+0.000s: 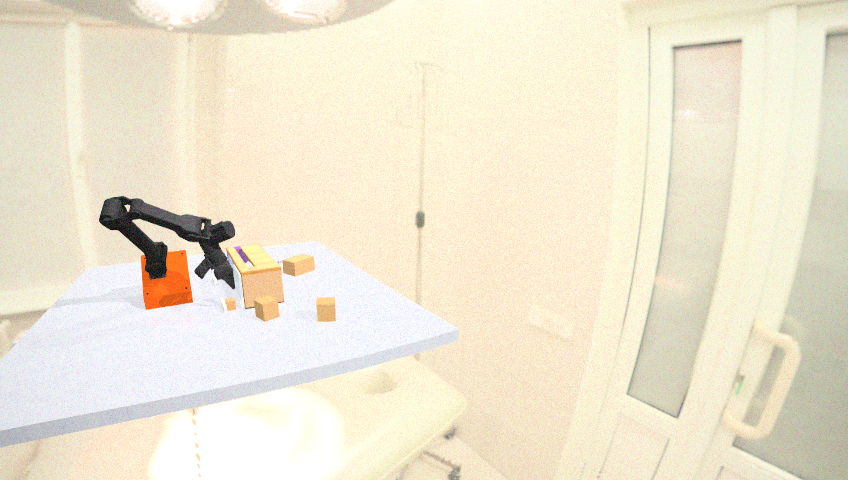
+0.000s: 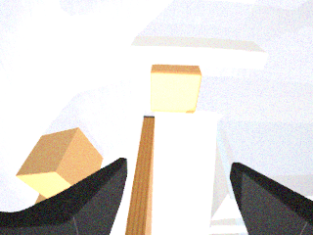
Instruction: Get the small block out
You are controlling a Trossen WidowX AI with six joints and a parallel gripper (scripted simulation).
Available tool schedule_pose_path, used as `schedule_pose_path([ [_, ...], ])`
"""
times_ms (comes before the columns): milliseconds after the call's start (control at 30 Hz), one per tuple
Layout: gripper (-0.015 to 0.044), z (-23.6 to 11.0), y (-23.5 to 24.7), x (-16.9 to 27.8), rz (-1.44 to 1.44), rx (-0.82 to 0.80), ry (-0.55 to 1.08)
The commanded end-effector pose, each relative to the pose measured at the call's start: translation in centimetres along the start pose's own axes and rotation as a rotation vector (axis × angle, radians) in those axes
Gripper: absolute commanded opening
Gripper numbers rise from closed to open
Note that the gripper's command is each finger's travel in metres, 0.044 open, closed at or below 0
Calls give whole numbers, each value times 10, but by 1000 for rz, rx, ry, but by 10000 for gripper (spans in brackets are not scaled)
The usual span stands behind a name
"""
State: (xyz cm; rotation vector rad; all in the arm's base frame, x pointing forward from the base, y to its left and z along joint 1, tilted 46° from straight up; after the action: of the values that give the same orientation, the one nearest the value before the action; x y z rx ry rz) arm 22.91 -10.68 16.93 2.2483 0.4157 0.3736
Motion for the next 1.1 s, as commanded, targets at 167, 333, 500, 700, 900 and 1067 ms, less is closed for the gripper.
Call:
schedule_pose_path([
  [167, 285, 15, -1, -6, -7, -4, 9],
  [333, 285, 23, -2, -9, -6, -3, 9],
  [500, 285, 30, -2, -12, -6, -3, 9],
  [700, 285, 39, -3, -16, -6, -3, 9],
  [900, 285, 48, -3, -20, -7, -4, 9],
  [1067, 285, 54, -4, -24, -7, -5, 9],
])
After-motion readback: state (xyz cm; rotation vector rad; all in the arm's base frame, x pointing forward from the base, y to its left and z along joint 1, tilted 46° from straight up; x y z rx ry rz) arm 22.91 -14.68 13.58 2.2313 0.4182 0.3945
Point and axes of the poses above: the point midway between the two fingers, 35 mm back from their tips, its own z axis out along the fingers, its own y axis across the jaws, x = y × z, the point moved 5 cm from there along -z, back along the fingers, and after that the axes turned 12 degrees about -z, right-handed, at the moved point
